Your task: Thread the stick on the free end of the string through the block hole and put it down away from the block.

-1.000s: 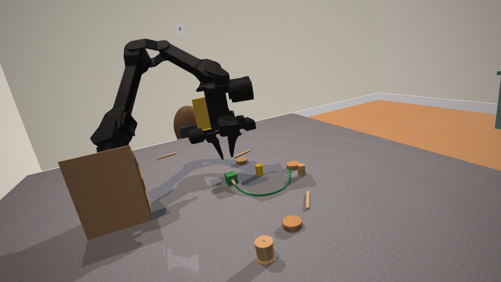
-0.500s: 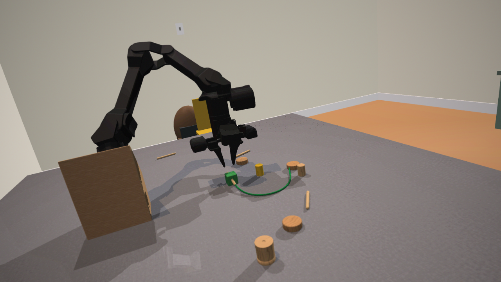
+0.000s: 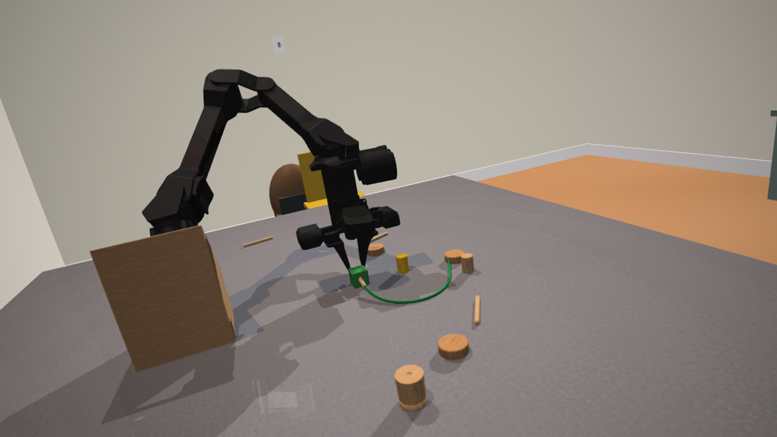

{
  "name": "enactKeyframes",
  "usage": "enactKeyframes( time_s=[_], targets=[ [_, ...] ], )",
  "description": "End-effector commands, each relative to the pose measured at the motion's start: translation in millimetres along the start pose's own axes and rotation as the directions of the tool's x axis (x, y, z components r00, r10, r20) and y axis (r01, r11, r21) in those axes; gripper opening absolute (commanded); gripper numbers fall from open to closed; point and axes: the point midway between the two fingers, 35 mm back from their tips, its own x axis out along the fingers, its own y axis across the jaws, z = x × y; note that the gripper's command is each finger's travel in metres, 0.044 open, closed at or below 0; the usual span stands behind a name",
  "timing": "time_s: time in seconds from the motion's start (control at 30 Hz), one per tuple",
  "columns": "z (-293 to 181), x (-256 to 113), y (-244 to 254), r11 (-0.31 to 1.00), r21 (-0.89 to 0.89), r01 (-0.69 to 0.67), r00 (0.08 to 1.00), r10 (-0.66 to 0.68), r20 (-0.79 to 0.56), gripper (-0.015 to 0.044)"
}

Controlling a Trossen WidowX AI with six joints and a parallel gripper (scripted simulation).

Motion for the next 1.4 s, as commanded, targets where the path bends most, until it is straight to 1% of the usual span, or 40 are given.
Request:
enactKeyframes(
  time_s=[0.0,0.27,0.4,0.43,0.7,0.93,1.37],
  targets=[
    [0,8,-4,1.000,0.009,0.008,1.000,-0.008,-0.005,0.0122],
    [0,9,-4,1.000,0.009,0.008,1.000,-0.008,-0.006,0.0122],
    [0,8,-3,1.000,0.003,0.006,1.000,-0.006,-0.002,0.0017],
    [0,8,-3,1.000,0.003,0.006,1.000,-0.006,-0.002,0.0000],
    [0,8,-3,1.000,0.003,0.006,1.000,-0.007,0.002,0.0000],
    [-1,12,-3,1.000,0.001,0.012,0.994,-0.012,0.112,0.0000],
    [-12,11,-3,1.000,0.002,0.015,0.994,-0.015,0.111,0.0000]
  ],
)
